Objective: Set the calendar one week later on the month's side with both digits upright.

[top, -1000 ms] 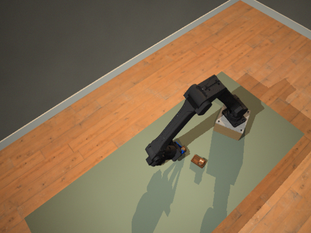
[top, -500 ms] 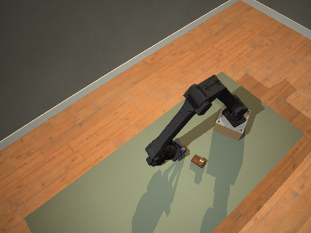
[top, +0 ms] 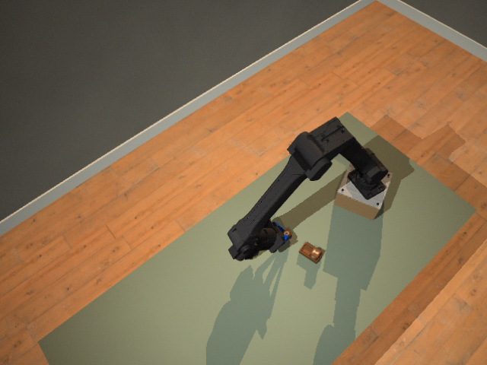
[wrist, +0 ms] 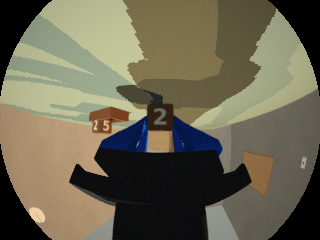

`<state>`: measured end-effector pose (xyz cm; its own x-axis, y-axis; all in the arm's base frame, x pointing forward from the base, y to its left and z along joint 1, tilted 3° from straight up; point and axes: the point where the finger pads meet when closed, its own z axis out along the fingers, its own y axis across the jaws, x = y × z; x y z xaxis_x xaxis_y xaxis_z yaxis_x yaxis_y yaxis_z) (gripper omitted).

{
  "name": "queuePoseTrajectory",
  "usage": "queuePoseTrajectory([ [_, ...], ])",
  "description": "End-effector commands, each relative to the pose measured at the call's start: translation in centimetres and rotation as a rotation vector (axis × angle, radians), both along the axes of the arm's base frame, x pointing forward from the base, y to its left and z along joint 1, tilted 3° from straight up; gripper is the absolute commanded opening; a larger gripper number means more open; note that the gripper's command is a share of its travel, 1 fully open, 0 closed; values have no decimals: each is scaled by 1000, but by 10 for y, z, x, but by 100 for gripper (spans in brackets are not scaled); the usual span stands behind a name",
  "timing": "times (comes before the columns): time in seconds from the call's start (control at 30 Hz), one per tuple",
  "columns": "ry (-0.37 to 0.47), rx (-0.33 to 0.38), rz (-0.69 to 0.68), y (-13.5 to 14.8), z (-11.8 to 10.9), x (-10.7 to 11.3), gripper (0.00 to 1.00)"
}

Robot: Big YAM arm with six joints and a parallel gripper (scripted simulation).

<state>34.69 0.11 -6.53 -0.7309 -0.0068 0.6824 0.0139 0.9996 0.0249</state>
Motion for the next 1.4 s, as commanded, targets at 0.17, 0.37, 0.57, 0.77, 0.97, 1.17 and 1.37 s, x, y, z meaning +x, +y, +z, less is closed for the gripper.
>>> queuePoseTrajectory([
  [0.17,-28,-1,8,5,-2,13,27],
  [0.37,-40,-1,9,5,-2,16,27],
  [0.57,-28,-1,9,5,-6,14,27],
  [0.77,-42,-1,9,5,0,15,27],
  [0.97,-42,-1,9,5,0,15,27],
  [1.17,-42,-1,9,5,0,15,27],
  [1.37,-42,-1,9,5,0,15,27],
])
